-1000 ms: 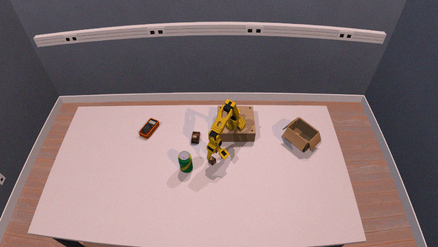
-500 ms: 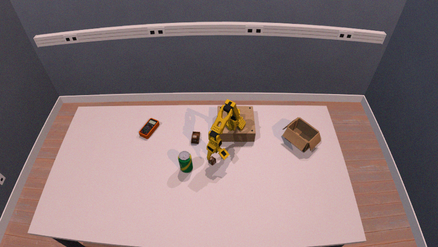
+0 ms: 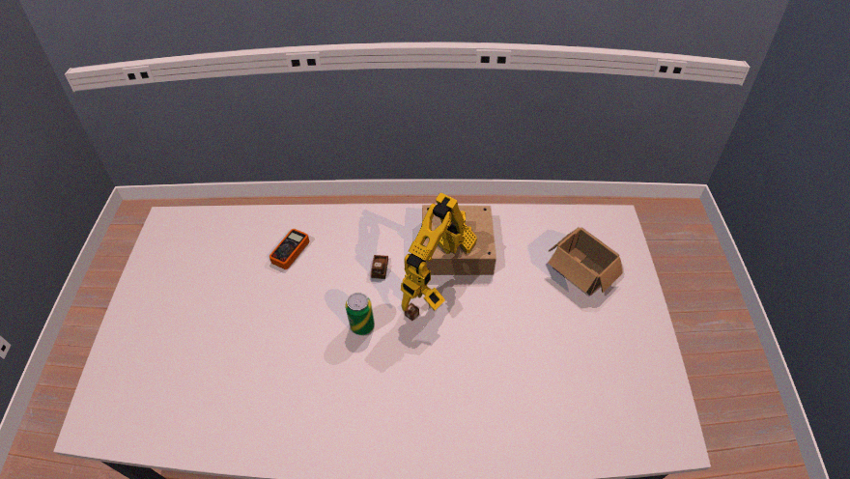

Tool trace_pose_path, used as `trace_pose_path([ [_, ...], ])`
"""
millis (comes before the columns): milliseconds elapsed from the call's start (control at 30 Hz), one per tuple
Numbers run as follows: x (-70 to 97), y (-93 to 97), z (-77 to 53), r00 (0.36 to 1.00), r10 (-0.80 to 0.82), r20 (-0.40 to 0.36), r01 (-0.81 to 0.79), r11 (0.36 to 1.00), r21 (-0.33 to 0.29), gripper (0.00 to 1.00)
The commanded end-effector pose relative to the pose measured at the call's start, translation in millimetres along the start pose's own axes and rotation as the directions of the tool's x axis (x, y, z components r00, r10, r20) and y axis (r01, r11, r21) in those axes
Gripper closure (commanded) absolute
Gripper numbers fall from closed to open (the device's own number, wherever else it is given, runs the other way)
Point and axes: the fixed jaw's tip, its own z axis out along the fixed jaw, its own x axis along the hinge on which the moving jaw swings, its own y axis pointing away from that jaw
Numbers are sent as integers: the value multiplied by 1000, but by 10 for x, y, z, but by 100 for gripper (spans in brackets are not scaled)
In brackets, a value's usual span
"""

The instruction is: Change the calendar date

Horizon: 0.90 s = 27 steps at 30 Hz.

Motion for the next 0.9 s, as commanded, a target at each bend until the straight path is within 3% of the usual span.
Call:
trace_pose_path([
  [0,4,-24,33,1000,14,2,-14,1000,7,65],
  [867,2,-23,345,1000,14,2,-14,1000,7,65],
])
